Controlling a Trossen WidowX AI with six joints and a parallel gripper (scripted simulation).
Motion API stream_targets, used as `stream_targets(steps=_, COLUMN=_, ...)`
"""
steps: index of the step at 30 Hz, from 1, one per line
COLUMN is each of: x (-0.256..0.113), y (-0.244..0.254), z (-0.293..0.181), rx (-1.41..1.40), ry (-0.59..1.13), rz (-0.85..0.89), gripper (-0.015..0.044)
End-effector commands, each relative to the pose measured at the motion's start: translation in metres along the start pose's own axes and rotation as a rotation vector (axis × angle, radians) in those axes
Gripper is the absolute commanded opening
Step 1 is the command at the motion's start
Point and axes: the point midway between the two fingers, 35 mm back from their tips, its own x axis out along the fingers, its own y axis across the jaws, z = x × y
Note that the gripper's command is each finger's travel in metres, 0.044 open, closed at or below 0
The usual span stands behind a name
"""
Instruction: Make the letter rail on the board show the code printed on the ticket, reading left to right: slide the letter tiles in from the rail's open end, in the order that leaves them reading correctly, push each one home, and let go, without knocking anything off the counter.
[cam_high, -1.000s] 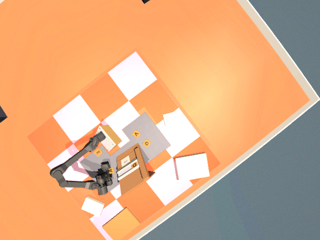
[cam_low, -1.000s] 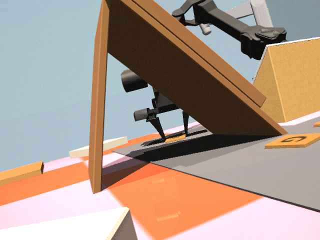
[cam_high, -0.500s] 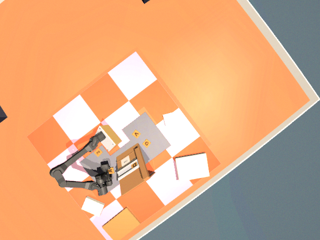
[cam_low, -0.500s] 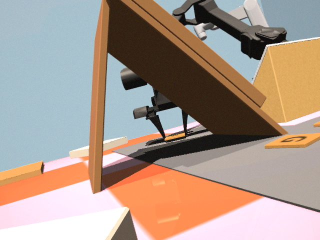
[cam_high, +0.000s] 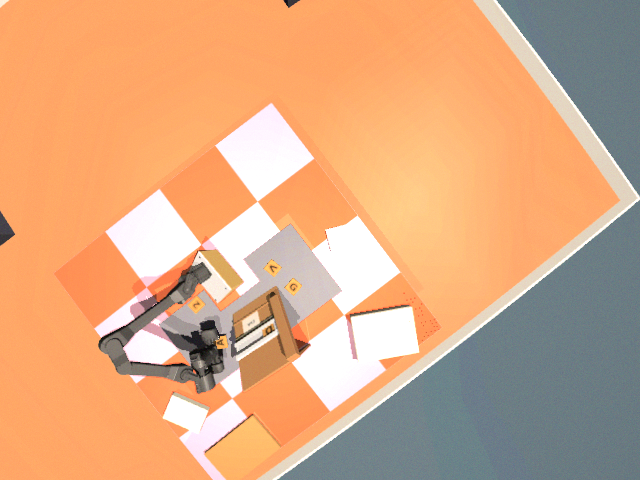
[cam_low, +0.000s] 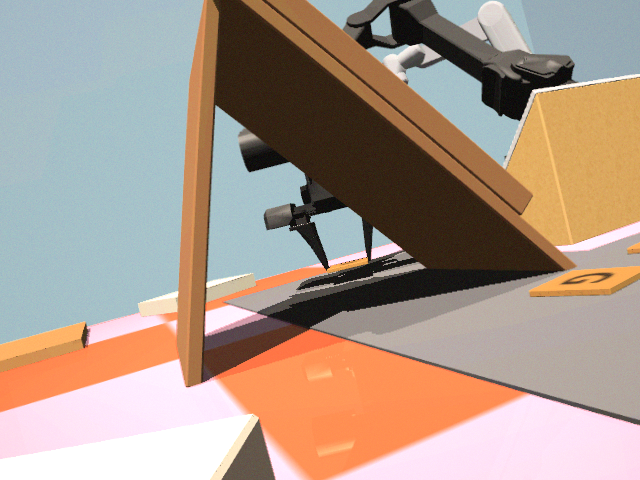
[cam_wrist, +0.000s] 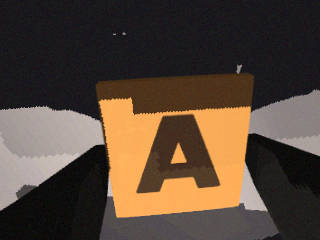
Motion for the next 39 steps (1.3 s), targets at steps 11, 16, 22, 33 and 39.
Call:
stream_targets(steps=11, x=-0.01, y=0.0, z=-0.001, rx=0.003, ry=-0.002, rz=0.0, gripper=0.0)
stream_targets(steps=16, x=-0.011, y=0.0, z=-0.002, rx=-0.019, ry=0.005, rz=0.007, gripper=0.0)
stream_targets(steps=22, x=-0.02, y=0.003, z=-0.005, rx=-0.185, ry=0.035, rz=0.072, gripper=0.0)
stream_targets(steps=33, x=-0.036, y=0.008, z=-0.012, rx=-0.502, ry=0.058, rz=0.212, gripper=0.0)
stream_targets(steps=39, x=-0.045, y=0.01, z=-0.014, rx=-0.673, ry=0.047, rz=0.292, gripper=0.0)
